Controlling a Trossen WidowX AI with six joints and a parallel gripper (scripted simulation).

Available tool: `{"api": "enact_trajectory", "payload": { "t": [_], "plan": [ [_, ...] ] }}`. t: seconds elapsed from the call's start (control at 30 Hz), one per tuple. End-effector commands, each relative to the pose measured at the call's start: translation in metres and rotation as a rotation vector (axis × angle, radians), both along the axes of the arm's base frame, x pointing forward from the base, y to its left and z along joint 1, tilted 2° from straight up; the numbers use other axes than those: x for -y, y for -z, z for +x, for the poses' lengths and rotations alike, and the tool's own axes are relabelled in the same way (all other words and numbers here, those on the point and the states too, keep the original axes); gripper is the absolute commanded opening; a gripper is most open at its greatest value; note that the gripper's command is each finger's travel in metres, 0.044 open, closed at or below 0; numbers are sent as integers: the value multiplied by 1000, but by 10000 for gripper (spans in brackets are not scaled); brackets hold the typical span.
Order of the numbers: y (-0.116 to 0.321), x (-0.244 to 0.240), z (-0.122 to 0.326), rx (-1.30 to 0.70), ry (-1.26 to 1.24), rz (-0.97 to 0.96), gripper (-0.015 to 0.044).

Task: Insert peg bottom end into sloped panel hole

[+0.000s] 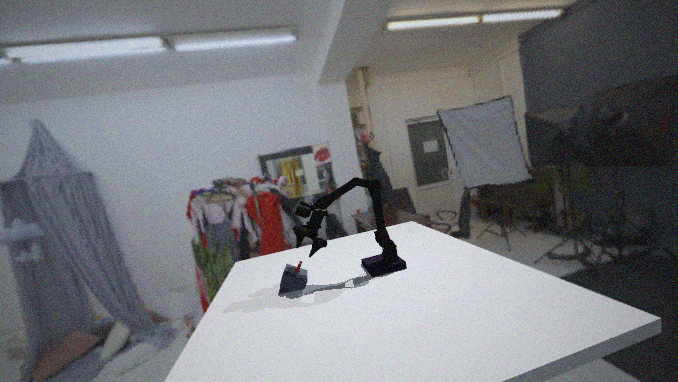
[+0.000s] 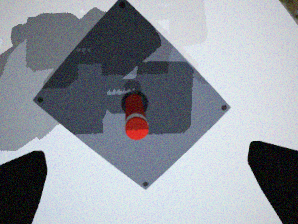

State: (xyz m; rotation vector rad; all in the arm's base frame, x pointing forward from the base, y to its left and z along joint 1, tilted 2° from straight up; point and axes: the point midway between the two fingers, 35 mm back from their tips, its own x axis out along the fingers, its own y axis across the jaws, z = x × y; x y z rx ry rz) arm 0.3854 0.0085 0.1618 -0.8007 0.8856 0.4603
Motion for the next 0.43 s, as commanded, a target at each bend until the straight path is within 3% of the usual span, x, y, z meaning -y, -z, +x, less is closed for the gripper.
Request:
{"api": "enact_trajectory", "payload": {
  "t": [0.0,0.4],
  "plan": [
    [-7,0,-5,2,-5,1,440],
    [-18,1,-12,1,-5,1,440]
  ]
}}
